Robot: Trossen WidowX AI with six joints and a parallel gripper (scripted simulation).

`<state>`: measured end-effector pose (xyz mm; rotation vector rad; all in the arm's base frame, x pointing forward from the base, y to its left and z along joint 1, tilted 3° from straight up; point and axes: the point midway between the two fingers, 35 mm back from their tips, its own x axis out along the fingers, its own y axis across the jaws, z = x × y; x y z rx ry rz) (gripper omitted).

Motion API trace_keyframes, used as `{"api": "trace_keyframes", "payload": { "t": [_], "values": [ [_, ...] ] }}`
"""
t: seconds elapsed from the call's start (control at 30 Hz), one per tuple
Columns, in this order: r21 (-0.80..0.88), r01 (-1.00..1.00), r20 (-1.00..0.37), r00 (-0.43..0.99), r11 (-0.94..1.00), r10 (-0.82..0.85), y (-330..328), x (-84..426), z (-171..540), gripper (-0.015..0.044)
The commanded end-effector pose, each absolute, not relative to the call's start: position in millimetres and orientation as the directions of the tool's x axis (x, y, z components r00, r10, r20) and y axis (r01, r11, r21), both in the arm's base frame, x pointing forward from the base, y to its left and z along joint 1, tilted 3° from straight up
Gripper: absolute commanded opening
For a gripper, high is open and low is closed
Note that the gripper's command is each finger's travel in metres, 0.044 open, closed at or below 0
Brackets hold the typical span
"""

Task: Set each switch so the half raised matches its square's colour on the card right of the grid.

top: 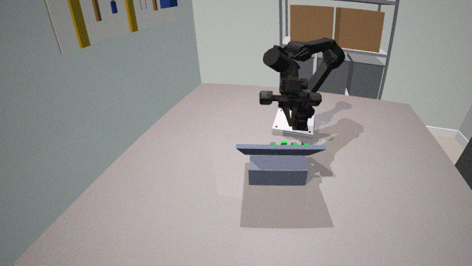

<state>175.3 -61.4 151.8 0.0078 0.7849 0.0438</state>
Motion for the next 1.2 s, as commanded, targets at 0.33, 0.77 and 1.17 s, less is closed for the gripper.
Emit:
{"api": "trace_keyframes", "payload": {
  "t": [0.33,0.77,1.17],
  "values": [
    [0.03,-0.044,-0.688,0.724,0.999,0.052,-58.7,202.9,122.6,0.0],
    [0.03,-0.044,-0.688,0.724,0.999,0.053,-58.1,213.5,112.4,0.0],
    [0.03,-0.044,-0.688,0.724,0.999,0.053,-58.1,213.7,112.2,0.0]
  ]
}}
